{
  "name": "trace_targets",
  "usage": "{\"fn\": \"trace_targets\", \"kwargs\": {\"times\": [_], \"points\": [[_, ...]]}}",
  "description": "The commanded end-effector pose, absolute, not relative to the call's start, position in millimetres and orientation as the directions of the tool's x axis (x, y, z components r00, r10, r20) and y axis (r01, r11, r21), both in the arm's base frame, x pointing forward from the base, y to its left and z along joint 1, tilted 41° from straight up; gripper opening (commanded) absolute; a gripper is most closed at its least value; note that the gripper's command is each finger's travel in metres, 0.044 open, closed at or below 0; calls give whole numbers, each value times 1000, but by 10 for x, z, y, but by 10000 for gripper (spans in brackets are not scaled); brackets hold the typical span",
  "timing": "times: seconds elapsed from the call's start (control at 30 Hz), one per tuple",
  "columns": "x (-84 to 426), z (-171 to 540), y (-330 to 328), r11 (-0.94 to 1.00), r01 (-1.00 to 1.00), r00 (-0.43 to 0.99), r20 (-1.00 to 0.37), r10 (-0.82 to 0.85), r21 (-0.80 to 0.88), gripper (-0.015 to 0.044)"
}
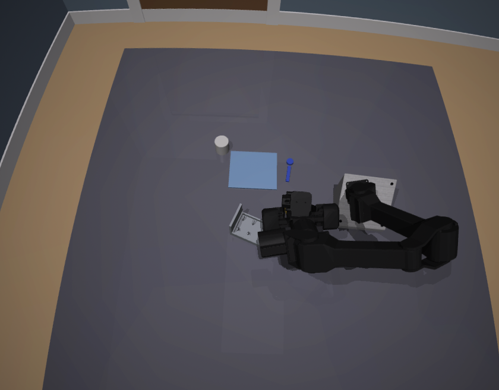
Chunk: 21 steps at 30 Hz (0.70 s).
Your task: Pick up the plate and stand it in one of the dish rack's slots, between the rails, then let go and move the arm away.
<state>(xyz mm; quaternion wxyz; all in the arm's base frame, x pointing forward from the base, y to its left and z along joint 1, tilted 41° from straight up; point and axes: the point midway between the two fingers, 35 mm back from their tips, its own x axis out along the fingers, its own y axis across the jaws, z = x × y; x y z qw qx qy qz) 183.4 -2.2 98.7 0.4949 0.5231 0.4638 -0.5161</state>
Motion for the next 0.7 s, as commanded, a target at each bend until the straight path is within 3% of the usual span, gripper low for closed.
{"fn": "trace_targets", "kwargs": {"times": [0.0, 0.67], "points": [[1851, 944, -24, -45, 997, 63, -994, -87, 67, 0], [2013, 804, 44, 189, 955, 285, -885, -368, 229, 0]]}}
